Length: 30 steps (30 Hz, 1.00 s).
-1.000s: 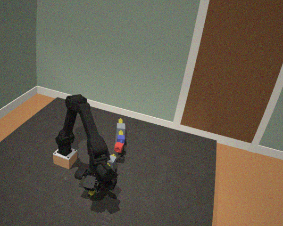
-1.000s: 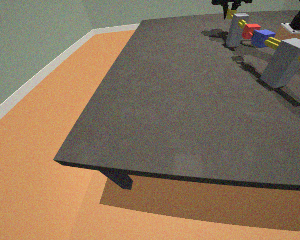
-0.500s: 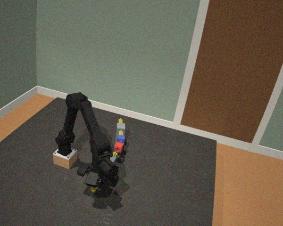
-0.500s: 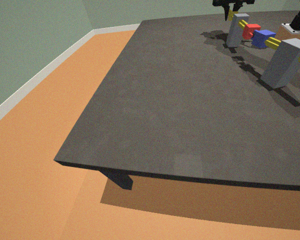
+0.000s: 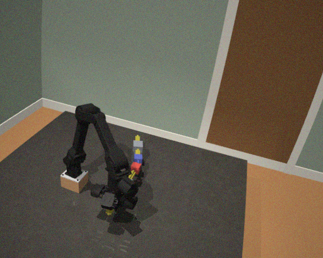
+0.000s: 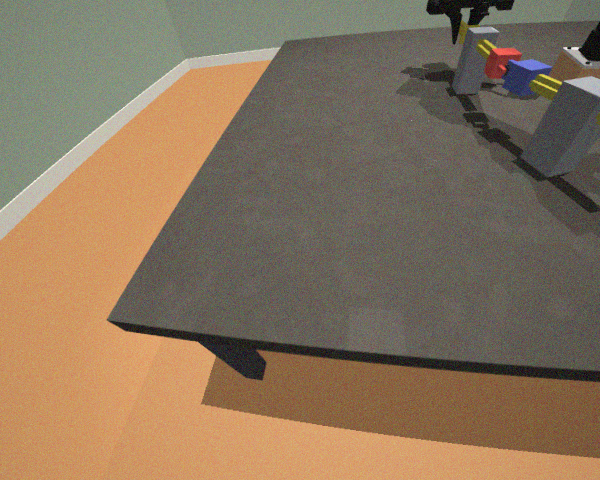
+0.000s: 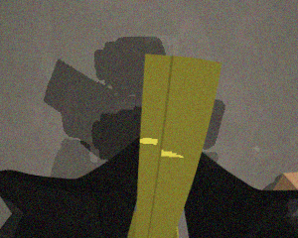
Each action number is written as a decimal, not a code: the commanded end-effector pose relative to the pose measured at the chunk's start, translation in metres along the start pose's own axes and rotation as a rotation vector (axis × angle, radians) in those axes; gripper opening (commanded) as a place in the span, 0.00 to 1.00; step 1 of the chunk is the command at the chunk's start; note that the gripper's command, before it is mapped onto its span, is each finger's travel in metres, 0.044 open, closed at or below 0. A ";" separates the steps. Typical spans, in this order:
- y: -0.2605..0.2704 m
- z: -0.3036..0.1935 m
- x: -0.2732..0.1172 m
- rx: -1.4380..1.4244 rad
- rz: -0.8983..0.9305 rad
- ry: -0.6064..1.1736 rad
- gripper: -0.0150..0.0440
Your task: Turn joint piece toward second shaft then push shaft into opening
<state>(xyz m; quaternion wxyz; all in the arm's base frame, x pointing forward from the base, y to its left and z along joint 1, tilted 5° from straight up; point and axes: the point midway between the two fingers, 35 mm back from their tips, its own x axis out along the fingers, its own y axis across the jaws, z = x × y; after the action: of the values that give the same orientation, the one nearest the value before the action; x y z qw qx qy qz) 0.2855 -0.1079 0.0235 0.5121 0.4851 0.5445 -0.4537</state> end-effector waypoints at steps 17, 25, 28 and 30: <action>0.000 -0.033 0.000 0.002 0.004 0.004 0.25; 0.000 -0.046 0.000 0.002 0.004 0.005 0.25; 0.000 -0.050 0.000 0.002 0.004 0.006 0.25; 0.000 -0.047 0.000 0.000 0.000 0.003 0.25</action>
<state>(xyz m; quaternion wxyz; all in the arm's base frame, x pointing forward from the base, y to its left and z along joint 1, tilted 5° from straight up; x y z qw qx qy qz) 0.2802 -0.0610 0.0264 0.5115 0.4860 0.5443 -0.4538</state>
